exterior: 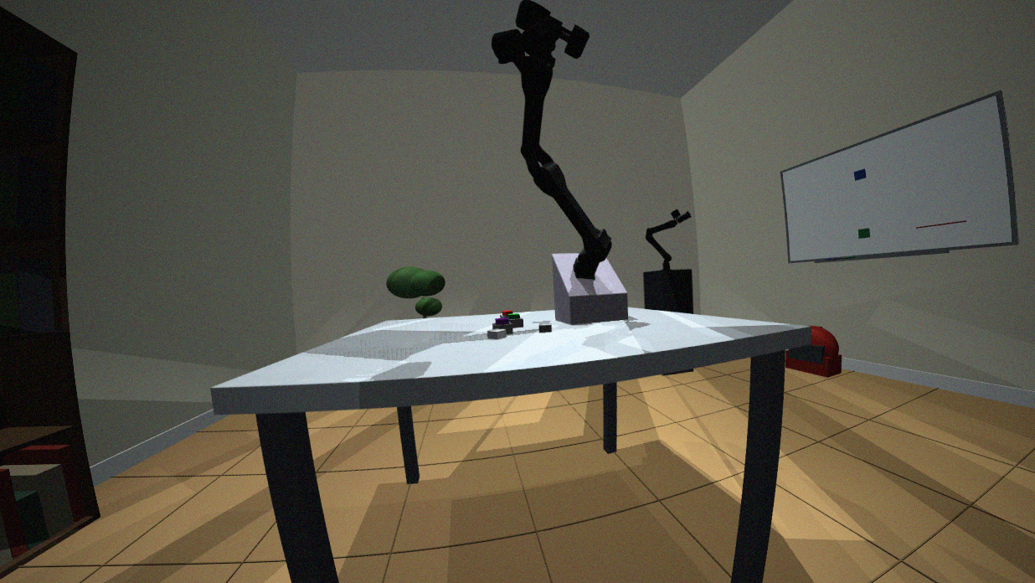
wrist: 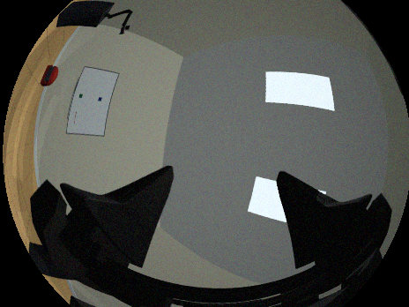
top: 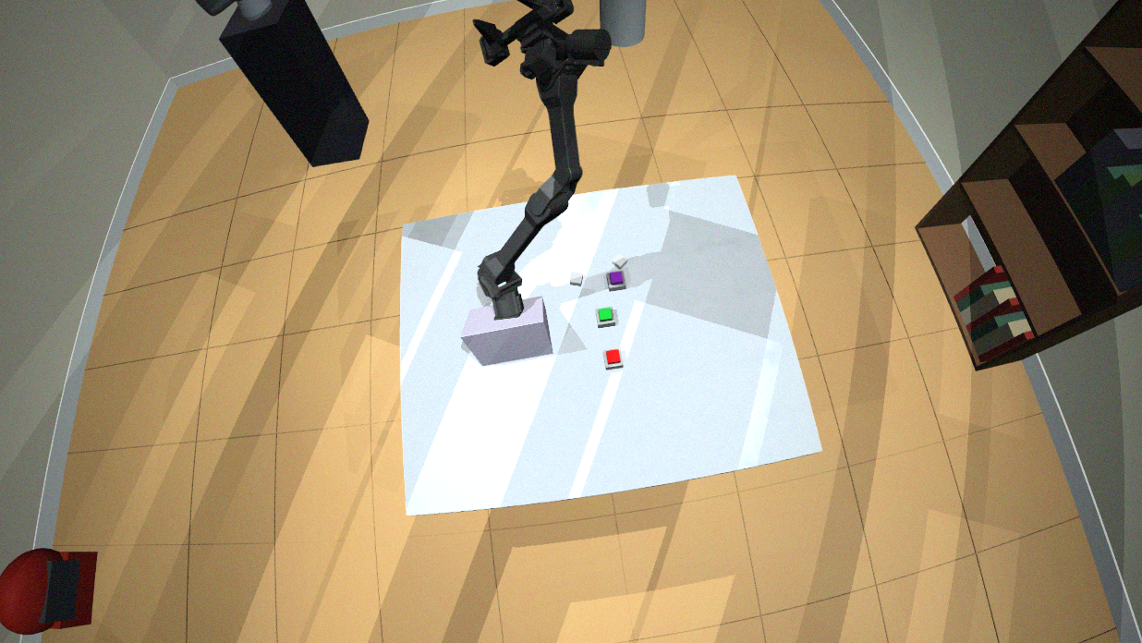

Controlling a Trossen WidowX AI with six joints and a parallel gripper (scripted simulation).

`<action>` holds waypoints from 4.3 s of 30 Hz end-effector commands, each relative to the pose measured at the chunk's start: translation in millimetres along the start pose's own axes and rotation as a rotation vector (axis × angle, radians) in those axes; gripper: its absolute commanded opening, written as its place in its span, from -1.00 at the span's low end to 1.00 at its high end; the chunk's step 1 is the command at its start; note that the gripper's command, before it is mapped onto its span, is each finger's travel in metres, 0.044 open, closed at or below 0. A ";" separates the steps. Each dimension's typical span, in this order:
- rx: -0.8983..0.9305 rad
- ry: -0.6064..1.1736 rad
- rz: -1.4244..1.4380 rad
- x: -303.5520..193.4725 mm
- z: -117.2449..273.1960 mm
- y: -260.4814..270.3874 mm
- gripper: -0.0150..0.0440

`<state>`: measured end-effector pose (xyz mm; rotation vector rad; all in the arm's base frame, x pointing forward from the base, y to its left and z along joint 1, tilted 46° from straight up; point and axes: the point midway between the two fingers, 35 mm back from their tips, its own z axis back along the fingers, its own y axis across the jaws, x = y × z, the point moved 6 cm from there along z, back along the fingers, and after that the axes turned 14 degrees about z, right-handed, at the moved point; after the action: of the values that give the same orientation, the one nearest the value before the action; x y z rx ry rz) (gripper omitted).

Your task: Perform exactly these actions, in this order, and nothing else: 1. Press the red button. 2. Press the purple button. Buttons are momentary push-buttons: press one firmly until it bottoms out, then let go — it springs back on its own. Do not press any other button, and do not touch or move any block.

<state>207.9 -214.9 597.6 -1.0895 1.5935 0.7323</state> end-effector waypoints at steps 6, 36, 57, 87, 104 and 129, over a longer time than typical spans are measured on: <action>0.159 0.123 -0.127 -23.2 -34.6 67.0 0.86; 0.971 0.835 -0.602 -107.2 113.4 387.6 0.86; 1.293 1.651 -0.752 -72.3 380.7 384.7 0.86; 0.952 3.009 -0.664 157.9 563.7 125.5 0.86; 0.008 3.628 -0.470 352.7 496.6 4.9 0.86; -1.956 3.278 -0.292 564.0 321.5 44.3 0.86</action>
<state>268.6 -79.4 -33.7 0.7836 -0.0489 0.4109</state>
